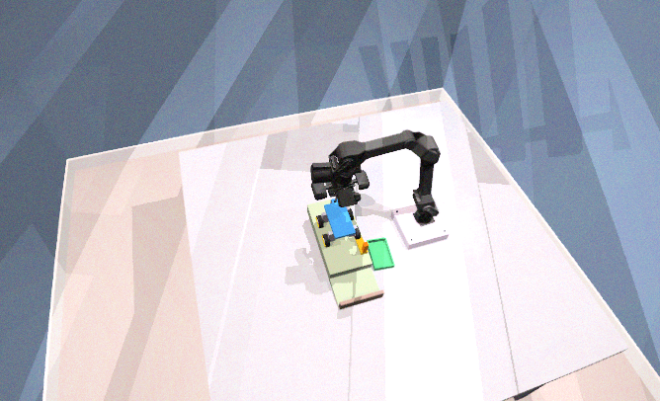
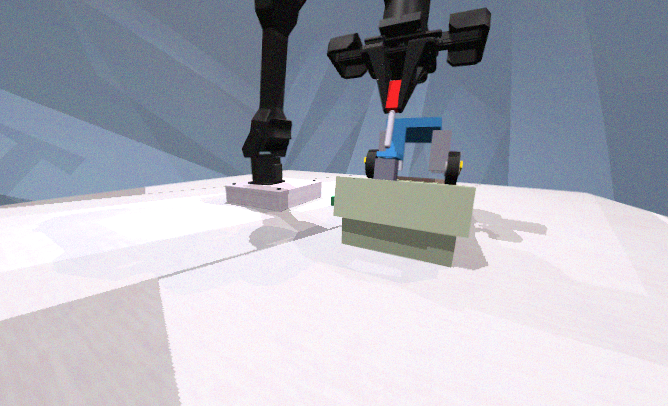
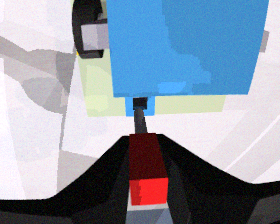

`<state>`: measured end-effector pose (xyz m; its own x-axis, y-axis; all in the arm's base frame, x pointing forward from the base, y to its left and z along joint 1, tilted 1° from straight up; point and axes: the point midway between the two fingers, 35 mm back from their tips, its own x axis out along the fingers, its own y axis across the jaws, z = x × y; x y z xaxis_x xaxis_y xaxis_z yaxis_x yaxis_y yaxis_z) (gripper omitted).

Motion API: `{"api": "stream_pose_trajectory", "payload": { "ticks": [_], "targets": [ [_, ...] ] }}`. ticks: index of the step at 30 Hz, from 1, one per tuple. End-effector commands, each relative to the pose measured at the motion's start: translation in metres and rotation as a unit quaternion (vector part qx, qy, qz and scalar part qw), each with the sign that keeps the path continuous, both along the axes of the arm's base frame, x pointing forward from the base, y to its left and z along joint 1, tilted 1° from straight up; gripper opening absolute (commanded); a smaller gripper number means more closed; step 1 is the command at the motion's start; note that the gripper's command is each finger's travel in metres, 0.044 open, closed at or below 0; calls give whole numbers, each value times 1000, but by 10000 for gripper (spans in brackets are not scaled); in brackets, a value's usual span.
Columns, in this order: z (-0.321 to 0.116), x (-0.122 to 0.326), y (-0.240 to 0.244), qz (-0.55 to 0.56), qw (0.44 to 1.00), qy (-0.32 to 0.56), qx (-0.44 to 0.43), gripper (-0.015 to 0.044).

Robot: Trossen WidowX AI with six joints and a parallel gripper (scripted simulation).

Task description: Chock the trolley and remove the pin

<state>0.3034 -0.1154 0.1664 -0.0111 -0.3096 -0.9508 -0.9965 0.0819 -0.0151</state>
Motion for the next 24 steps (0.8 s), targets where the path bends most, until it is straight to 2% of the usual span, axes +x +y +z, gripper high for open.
{"api": "stream_pose_trajectory", "payload": {
  "ticks": [1,24],
  "targets": [
    [5,1,-1,-2,1000,-2,-3,0],
    [11,-4,-31,-2,1000,-2,-4,0]
  ]
}}
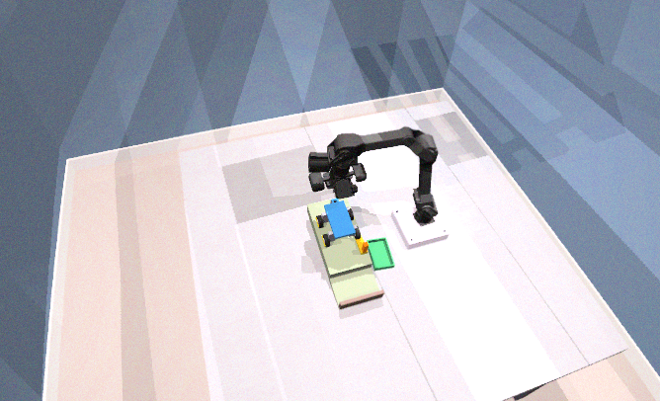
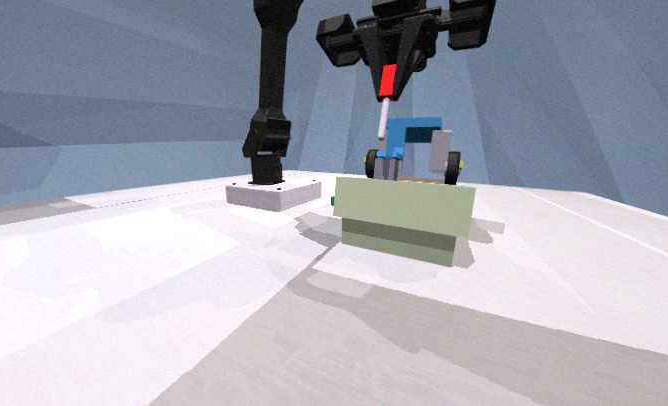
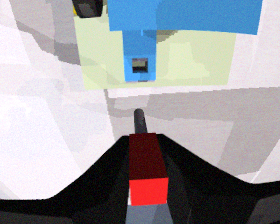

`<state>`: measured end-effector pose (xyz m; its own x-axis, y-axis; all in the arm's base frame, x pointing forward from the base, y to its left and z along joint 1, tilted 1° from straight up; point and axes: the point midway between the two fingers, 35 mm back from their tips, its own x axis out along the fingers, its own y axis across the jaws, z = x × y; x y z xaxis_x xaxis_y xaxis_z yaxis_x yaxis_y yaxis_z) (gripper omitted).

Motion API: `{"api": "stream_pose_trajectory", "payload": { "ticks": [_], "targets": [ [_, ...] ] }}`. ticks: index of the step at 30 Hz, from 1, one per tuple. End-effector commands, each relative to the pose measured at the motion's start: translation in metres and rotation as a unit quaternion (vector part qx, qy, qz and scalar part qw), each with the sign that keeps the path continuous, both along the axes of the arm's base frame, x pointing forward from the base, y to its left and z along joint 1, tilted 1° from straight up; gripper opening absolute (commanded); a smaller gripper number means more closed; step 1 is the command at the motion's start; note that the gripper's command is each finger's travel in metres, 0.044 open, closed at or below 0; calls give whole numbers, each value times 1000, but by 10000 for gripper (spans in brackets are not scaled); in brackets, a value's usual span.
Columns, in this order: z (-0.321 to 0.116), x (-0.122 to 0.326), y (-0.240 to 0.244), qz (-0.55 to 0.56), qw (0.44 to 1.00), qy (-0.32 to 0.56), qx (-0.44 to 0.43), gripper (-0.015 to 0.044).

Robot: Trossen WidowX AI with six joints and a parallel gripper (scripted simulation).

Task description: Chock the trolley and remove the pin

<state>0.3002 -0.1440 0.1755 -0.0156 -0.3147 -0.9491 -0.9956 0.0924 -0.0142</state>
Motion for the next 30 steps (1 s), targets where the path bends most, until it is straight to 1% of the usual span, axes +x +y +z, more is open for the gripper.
{"api": "stream_pose_trajectory", "payload": {
  "ticks": [1,23,30],
  "targets": [
    [2,-2,-2,3,1000,-2,-1,0],
    [-2,-80,2,3,1000,0,-1,0],
    [-4,-82,7,3,1000,0,-1,0]
  ]
}}
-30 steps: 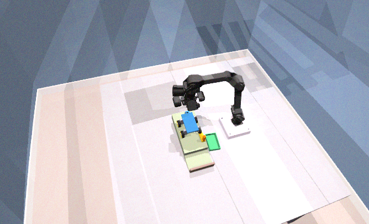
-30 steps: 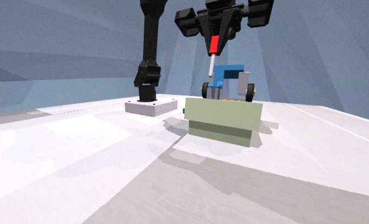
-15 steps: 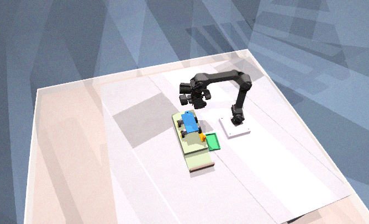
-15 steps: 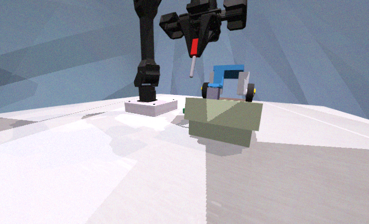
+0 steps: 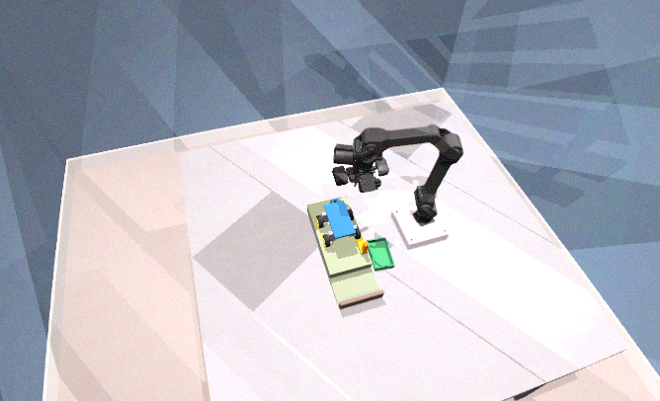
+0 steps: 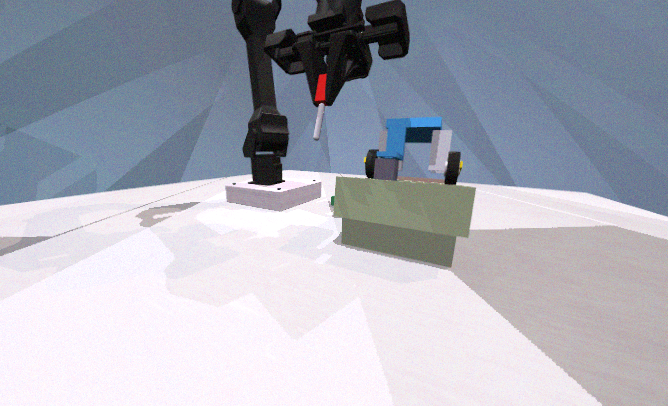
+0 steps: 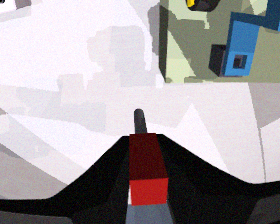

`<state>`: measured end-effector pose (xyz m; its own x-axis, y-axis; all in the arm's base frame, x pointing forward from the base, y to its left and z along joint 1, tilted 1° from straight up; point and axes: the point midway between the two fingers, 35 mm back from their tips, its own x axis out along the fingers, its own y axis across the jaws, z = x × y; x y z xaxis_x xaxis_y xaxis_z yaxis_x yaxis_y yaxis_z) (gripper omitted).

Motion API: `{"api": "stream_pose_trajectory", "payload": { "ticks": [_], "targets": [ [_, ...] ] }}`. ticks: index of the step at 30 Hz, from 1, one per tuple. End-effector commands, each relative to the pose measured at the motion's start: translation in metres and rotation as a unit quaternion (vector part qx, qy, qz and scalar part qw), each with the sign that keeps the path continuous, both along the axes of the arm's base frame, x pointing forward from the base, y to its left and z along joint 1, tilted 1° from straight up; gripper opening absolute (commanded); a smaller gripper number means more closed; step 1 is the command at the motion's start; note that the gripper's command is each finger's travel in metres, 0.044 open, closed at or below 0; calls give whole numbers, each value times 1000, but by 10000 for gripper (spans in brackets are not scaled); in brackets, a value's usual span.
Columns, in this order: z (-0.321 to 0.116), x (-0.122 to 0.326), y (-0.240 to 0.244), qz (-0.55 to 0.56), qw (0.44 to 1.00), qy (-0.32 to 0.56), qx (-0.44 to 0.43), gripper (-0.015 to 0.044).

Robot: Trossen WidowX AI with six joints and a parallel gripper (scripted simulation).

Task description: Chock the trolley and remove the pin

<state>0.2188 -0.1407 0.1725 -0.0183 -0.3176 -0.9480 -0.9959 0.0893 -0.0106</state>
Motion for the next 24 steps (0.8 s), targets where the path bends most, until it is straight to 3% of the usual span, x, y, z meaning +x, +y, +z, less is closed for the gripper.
{"api": "stream_pose_trajectory", "payload": {
  "ticks": [1,24],
  "targets": [
    [-1,0,8,1,1000,-2,1,0],
    [-19,10,89,1,1000,-2,4,0]
  ]
}}
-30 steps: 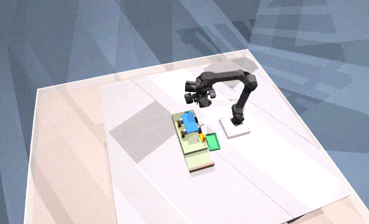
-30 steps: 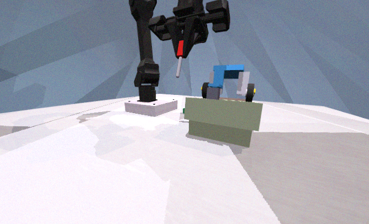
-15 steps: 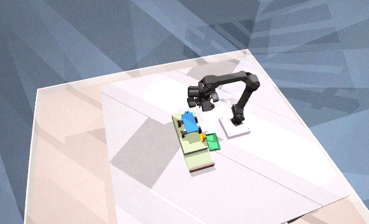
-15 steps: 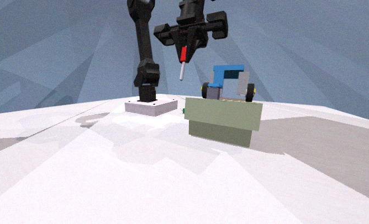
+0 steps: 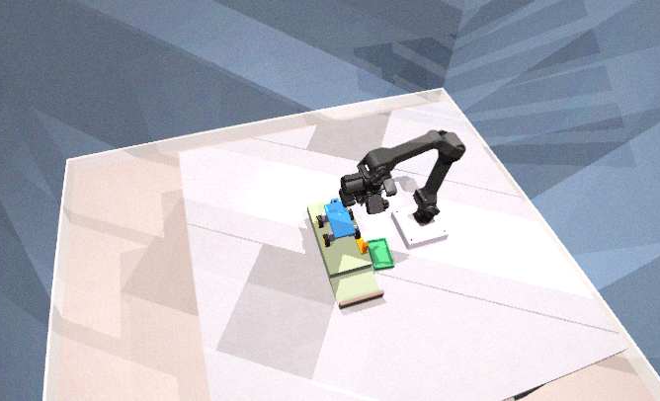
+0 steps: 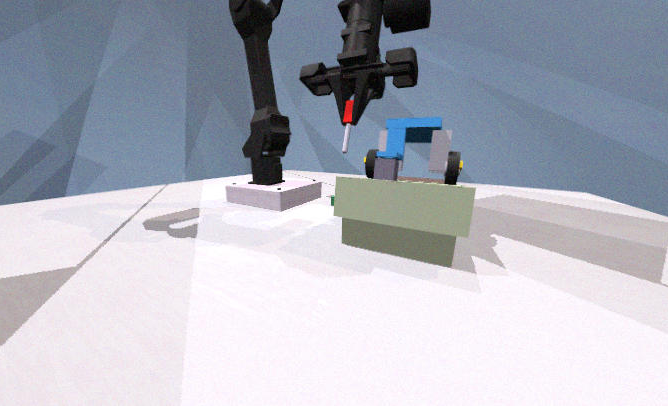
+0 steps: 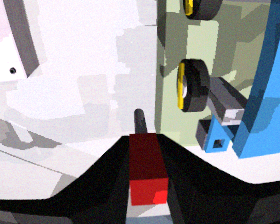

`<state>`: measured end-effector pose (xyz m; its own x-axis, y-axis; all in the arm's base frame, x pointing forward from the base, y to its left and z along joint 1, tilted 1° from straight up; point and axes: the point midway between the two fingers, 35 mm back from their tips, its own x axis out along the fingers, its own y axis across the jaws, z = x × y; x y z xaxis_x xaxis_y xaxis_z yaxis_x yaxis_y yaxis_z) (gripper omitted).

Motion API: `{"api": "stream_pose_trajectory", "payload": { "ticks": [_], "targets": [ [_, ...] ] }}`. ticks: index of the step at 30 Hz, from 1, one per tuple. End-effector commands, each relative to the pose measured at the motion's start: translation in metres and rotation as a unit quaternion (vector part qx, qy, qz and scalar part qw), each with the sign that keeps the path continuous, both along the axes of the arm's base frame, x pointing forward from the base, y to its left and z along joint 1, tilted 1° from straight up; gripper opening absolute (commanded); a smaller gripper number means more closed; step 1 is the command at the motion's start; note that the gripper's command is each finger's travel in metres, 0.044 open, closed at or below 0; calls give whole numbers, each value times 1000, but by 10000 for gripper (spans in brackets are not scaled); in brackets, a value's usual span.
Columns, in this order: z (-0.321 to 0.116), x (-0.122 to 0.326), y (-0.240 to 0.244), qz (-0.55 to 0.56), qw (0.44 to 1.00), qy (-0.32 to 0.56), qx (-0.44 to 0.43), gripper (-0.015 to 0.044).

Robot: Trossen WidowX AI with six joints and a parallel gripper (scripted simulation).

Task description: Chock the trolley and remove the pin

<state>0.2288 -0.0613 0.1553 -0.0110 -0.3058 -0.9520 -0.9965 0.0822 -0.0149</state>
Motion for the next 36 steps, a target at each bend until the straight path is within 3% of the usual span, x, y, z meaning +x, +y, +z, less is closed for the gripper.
{"api": "stream_pose_trajectory", "payload": {
  "ticks": [1,36],
  "targets": [
    [-3,1,13,-2,1000,1,-2,0],
    [-25,8,134,-2,1000,1,3,0]
  ]
}}
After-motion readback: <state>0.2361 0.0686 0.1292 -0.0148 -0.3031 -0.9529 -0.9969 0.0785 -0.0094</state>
